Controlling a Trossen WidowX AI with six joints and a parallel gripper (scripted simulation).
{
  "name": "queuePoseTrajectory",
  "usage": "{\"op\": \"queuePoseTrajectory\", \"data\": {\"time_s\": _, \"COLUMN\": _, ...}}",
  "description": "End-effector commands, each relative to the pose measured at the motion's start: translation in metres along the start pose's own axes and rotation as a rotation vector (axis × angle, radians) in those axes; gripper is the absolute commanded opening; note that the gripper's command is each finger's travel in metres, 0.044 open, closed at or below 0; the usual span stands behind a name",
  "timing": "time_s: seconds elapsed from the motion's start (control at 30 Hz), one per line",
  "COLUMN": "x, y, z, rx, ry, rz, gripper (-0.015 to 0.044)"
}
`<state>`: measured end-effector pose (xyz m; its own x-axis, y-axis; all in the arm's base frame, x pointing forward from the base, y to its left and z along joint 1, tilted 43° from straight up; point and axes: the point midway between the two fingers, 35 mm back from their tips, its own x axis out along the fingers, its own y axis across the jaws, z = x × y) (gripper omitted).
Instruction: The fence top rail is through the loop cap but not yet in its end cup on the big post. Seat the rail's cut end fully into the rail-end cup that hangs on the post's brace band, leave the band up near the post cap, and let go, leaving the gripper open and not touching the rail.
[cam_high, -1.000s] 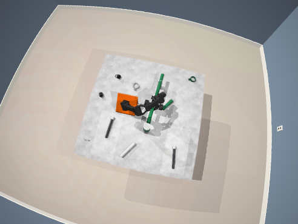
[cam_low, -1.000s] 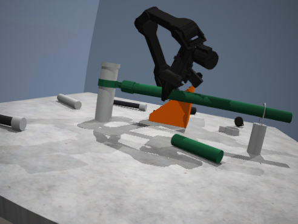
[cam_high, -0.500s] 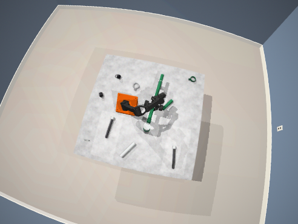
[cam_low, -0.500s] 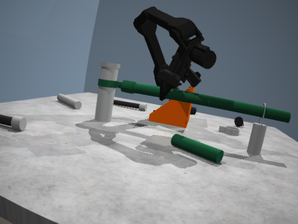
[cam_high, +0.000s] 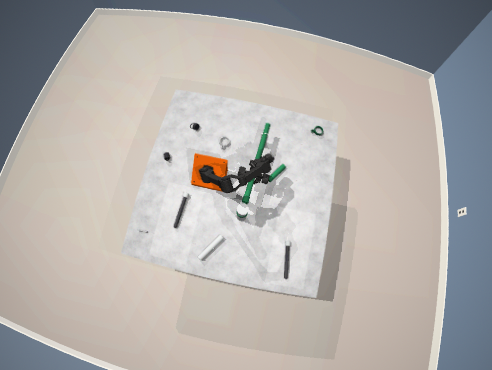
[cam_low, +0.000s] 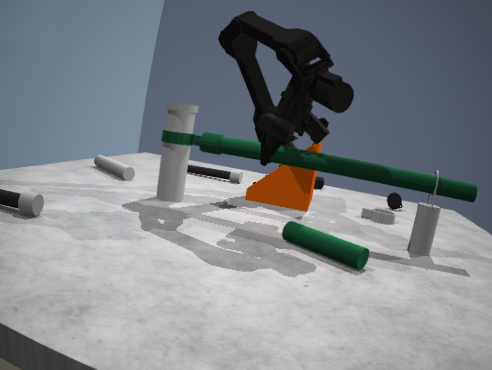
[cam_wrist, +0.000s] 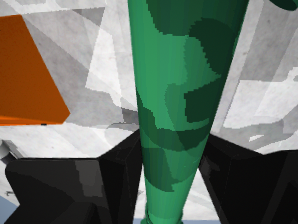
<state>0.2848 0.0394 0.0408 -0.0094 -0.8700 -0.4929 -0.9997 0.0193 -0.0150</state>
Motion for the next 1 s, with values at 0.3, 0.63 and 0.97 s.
{"op": "queuePoseTrajectory", "data": {"time_s": 0.3, "x": -0.0002, "y": -0.0011, "z": -0.0077, "rx": 0.002, "ry": 0.005, "rz": -0.01, "gripper": 0.0}}
{"op": "queuePoseTrajectory", "data": {"time_s": 0.63, "x": 0.0016, "y": -0.0003, "z": -0.0056, "rx": 0.0, "ry": 0.0, "rz": 0.001, "gripper": 0.0}}
{"op": "queuePoseTrajectory", "data": {"time_s": 0.97, "x": 0.0016, "y": -0.0003, "z": -0.0056, "rx": 0.0, "ry": 0.0, "rz": 0.001, "gripper": 0.0157}}
